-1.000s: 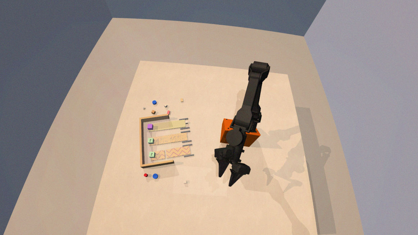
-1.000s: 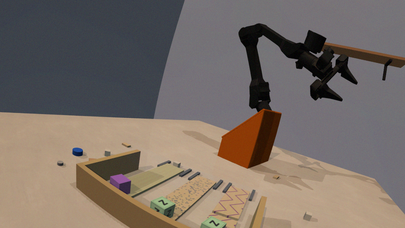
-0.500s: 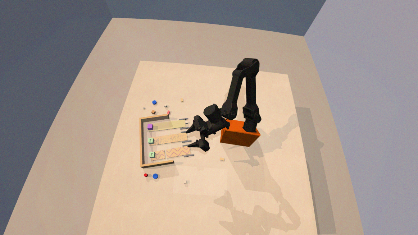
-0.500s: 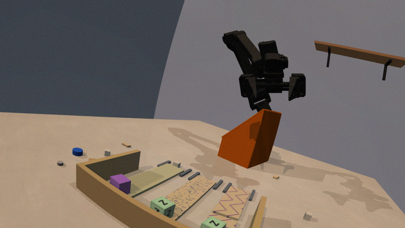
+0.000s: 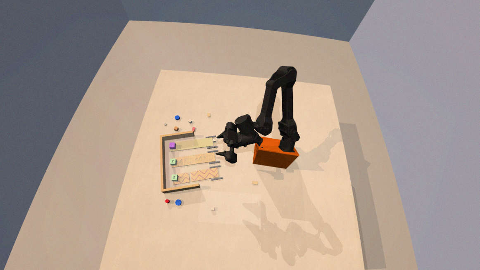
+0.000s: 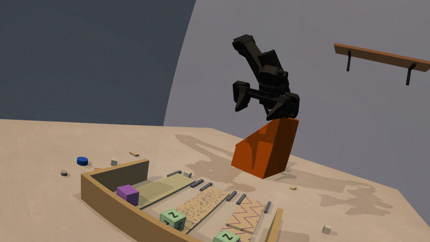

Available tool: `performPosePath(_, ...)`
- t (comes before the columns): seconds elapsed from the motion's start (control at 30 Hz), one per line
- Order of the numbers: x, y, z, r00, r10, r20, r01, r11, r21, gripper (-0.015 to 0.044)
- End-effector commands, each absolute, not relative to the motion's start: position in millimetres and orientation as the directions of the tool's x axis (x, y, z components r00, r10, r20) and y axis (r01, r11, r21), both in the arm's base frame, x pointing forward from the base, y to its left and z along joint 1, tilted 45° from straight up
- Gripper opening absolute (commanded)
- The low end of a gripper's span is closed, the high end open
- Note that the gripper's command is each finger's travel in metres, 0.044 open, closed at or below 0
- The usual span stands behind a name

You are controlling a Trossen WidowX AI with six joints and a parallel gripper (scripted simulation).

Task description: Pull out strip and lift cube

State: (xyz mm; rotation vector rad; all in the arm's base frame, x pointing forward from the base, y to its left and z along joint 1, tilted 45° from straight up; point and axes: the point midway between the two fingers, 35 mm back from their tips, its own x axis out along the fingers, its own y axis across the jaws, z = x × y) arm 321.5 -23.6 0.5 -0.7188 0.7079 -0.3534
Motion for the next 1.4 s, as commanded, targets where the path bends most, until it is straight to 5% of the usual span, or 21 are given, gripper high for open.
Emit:
performPosePath(0.0, 324.6, -26.3, -2.7, 0.697, -0.534, -0.478, 0.053, 0.704, -0.709, 0.0347)
performPosePath(0.43, 371.2, -77.9, -62.6, 0.234, -0.676, -0.699, -0.061, 0.707, -0.704, 0.0006)
performPosePath(0.8, 370.4, -123.7, -71.6, -0.165, -0.687, -0.708, -0.122, 0.726, -0.677, 0.0000)
performPosePath(1.37, 371.2, -130.5, -78.2, -0.169, -0.686, -0.707, -0.123, 0.727, -0.676, 0.0000)
